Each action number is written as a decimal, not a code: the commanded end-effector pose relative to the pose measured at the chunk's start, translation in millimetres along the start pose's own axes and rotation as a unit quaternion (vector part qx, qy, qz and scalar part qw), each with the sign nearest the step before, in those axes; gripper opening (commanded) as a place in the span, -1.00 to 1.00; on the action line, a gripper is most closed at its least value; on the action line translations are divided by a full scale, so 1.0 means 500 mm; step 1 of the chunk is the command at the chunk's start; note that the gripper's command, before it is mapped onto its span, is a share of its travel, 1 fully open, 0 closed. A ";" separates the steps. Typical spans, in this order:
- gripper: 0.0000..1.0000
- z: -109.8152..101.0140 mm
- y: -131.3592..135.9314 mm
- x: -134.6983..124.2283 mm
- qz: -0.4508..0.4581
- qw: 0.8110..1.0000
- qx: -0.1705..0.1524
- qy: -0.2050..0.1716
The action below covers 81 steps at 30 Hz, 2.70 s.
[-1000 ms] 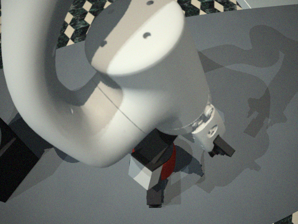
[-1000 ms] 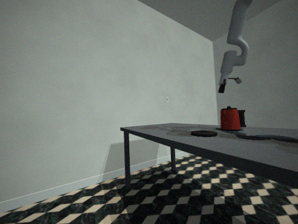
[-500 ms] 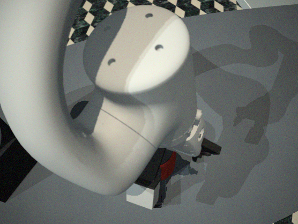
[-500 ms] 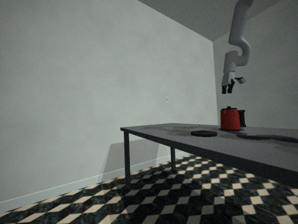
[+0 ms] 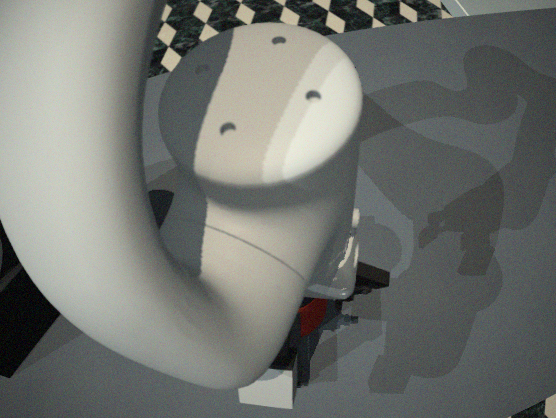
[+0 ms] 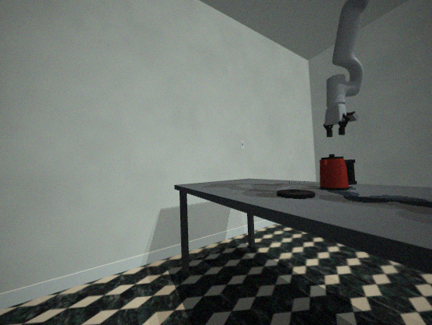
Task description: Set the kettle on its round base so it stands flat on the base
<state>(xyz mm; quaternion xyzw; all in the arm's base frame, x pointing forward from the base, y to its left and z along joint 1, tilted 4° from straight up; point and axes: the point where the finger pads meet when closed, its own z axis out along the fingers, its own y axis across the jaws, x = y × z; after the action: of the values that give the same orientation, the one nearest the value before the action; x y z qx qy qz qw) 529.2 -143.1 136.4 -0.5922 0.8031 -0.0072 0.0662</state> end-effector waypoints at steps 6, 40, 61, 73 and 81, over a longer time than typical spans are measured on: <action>0.63 0.001 0.018 0.014 -0.041 0.999 -0.016 0.009; 0.63 0.003 0.032 0.026 -0.071 0.997 -0.029 0.015; 0.63 0.003 0.032 0.026 -0.071 0.997 -0.029 0.015; 0.63 0.005 0.032 0.026 -0.071 0.997 -0.029 0.015; 0.63 0.037 0.034 0.027 -0.071 0.997 -0.029 0.015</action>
<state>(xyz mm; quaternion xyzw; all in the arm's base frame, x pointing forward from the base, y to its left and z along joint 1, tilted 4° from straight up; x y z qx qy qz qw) 510.1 -149.7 123.1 -0.6493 0.7597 0.0032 0.0364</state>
